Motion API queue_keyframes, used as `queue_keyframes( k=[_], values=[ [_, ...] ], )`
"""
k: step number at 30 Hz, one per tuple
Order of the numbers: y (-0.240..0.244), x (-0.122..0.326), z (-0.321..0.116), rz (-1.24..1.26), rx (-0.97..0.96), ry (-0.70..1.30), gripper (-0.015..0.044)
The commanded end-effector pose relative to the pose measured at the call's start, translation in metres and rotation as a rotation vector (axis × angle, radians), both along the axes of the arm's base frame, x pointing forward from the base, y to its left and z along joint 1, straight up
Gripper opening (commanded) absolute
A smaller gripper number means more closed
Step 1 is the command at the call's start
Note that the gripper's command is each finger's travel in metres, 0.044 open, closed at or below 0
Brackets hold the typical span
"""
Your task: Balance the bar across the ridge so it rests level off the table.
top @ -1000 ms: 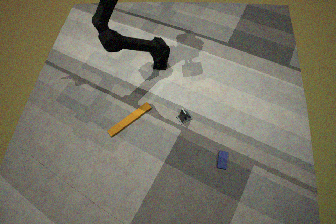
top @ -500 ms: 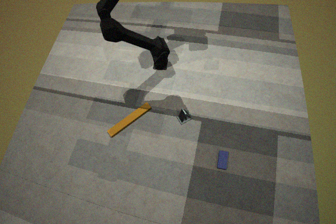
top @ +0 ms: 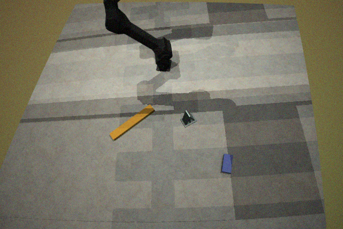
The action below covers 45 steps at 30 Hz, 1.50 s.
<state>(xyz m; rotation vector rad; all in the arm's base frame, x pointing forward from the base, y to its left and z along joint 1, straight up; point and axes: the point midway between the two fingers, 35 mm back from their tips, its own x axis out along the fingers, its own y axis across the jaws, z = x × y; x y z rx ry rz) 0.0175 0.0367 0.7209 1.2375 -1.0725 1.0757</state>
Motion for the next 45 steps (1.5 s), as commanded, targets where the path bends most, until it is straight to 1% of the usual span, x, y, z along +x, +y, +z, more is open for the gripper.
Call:
queue_keyframes(
  k=[1,8,15,23,31,41,45],
  values=[
    [0.017,0.0,-0.001,-0.027,-0.049,0.0,0.0315],
    [0.057,-0.001,-0.006,-0.096,-0.165,-0.031,0.0315],
    [0.096,0.008,-0.014,-0.166,-0.284,-0.04,0.0315],
    [0.138,0.028,-0.027,-0.243,-0.424,-0.025,0.0315],
    [0.179,0.059,-0.048,-0.309,-0.58,0.013,0.0315],
    [0.201,0.102,-0.068,-0.416,-0.7,0.075,0.0315],
    [0.195,0.116,-0.073,-0.435,-0.708,0.113,0.0315]
  ],
)
